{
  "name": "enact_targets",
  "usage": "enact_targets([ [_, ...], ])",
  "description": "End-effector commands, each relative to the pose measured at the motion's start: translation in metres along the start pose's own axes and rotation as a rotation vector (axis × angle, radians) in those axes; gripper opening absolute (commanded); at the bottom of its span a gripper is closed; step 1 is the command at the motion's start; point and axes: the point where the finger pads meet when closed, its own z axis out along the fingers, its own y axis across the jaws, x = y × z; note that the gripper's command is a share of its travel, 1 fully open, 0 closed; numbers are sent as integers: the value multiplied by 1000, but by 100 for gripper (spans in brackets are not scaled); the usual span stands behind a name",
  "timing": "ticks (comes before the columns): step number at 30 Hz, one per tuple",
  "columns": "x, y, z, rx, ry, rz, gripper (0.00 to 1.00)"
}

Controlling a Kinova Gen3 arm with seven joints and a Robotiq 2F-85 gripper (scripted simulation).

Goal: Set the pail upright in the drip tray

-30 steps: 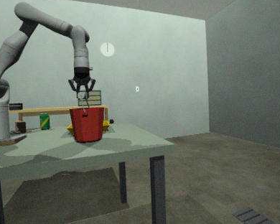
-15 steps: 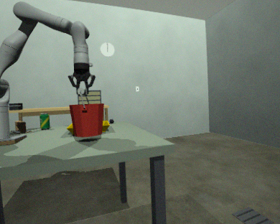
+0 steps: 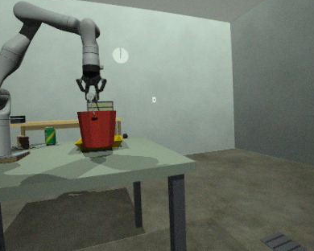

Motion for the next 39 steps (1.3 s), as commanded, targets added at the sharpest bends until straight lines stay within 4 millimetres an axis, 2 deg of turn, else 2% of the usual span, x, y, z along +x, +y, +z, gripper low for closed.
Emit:
enact_targets([
  [1,0,2,-5,-8,-2,0,10],
  [16,0,2,-26,-8,-2,0,10],
  [39,0,2,-35,-8,-2,0,10],
])
